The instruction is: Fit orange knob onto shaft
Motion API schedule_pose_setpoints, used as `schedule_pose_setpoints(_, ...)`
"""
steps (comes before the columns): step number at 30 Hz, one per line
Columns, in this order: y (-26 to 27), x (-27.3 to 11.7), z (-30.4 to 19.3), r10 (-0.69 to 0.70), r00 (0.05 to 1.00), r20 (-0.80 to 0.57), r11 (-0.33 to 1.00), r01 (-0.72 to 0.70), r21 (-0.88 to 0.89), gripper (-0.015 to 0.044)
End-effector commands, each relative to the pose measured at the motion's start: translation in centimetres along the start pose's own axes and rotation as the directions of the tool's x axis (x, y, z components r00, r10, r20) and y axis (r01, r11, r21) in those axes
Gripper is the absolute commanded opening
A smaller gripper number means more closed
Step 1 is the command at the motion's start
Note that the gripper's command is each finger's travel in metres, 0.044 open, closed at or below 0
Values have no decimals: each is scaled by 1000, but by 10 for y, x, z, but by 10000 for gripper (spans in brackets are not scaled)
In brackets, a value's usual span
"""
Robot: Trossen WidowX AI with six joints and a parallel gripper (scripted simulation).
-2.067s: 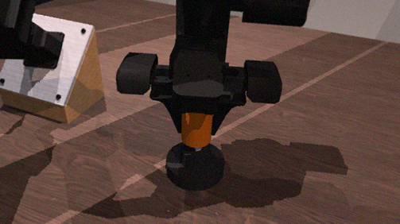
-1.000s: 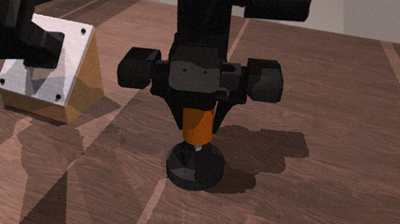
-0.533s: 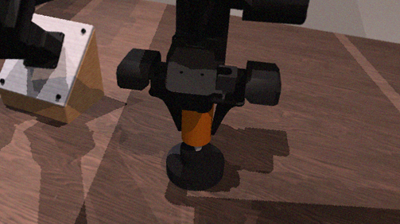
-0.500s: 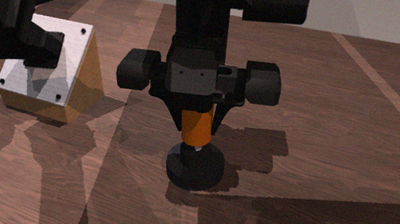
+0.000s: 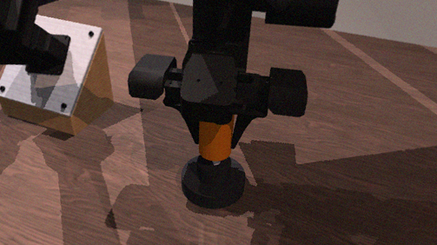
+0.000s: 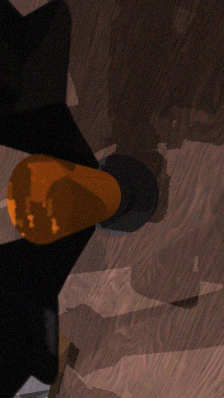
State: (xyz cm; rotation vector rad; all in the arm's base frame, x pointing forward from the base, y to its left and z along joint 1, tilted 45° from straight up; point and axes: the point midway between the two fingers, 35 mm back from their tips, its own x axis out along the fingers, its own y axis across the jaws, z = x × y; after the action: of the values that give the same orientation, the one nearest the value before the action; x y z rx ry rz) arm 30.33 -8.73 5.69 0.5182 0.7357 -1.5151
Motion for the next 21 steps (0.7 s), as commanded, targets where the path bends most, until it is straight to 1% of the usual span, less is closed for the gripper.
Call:
schedule_pose_setpoints(1, 0, 1, 0, 0, 1000, 1, 1000, 0, 1, 0)
schedule_pose_setpoints(21, 0, 1, 0, 0, 1000, 1, 1000, 0, -17, 0)
